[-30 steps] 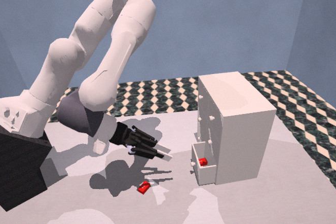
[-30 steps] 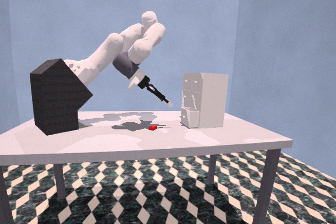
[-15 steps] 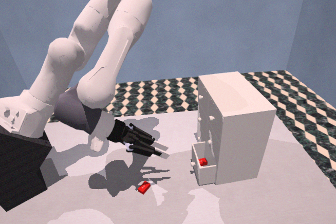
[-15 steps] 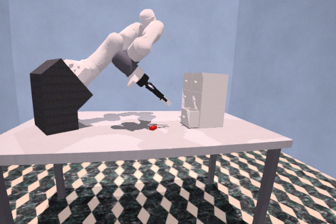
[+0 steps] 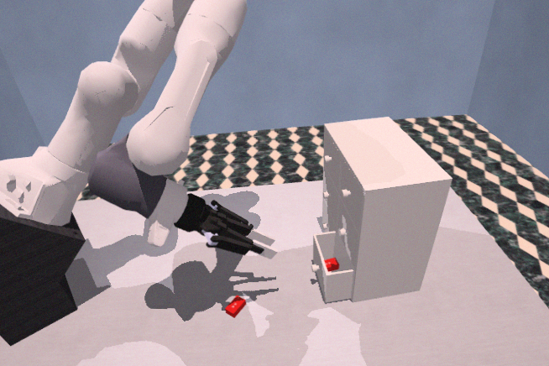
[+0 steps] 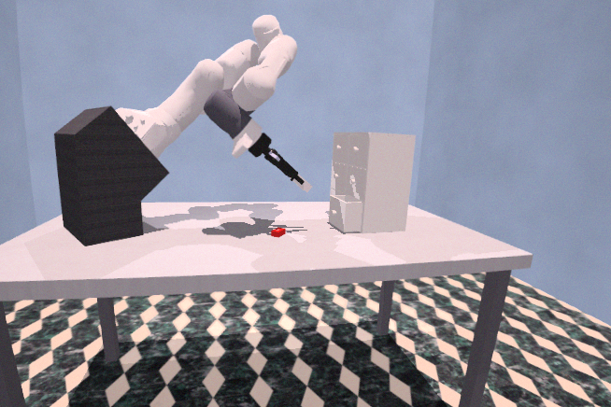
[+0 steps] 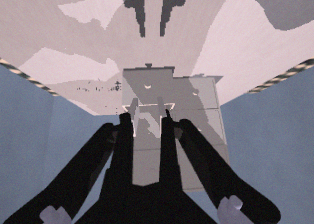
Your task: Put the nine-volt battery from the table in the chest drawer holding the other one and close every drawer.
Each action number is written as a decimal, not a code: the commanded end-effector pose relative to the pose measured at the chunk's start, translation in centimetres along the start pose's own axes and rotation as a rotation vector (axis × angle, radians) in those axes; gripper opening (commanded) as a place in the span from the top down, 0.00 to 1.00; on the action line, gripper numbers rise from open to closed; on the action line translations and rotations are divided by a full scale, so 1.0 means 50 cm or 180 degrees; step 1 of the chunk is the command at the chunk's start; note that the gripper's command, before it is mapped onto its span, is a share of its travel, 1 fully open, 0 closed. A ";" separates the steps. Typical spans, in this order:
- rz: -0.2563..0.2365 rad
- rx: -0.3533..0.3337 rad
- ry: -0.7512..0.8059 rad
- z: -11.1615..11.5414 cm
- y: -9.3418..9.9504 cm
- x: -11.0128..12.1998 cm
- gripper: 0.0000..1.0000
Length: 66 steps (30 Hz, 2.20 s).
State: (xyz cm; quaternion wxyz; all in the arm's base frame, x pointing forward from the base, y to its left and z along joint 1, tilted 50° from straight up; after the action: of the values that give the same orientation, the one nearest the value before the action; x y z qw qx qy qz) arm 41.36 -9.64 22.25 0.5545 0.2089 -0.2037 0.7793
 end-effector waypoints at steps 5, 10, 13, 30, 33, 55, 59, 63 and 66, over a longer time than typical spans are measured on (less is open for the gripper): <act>-0.0017 0.0033 0.0004 -0.002 0.004 -0.002 0.80; -0.0015 0.0063 0.0004 0.000 0.007 0.000 0.80; -0.0015 0.0063 0.0004 0.000 0.007 0.000 0.80; -0.0019 0.0157 0.0003 0.006 0.016 0.002 0.80; -0.0019 0.0157 0.0003 0.006 0.016 0.002 0.80; -0.0030 0.0222 0.0003 0.010 0.022 0.003 0.80; -0.0050 0.0302 0.0003 0.013 0.030 0.003 0.80; -0.0050 0.0302 0.0003 0.013 0.030 0.003 0.80; -0.0050 0.0302 0.0003 0.013 0.030 0.003 0.80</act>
State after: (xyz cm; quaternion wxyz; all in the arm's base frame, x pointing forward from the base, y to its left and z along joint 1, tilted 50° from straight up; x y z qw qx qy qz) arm 40.11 -10.40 23.07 0.5504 0.2260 -0.1676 0.7861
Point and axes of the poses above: the point where the finger pads meet when closed, its own y axis back along the fingers, its own x axis across the jaws, z = x × y, the point moved 7 cm from there along y, back along the fingers, and after that the axes turned 10 degrees about -y, right-handed, at the moved point
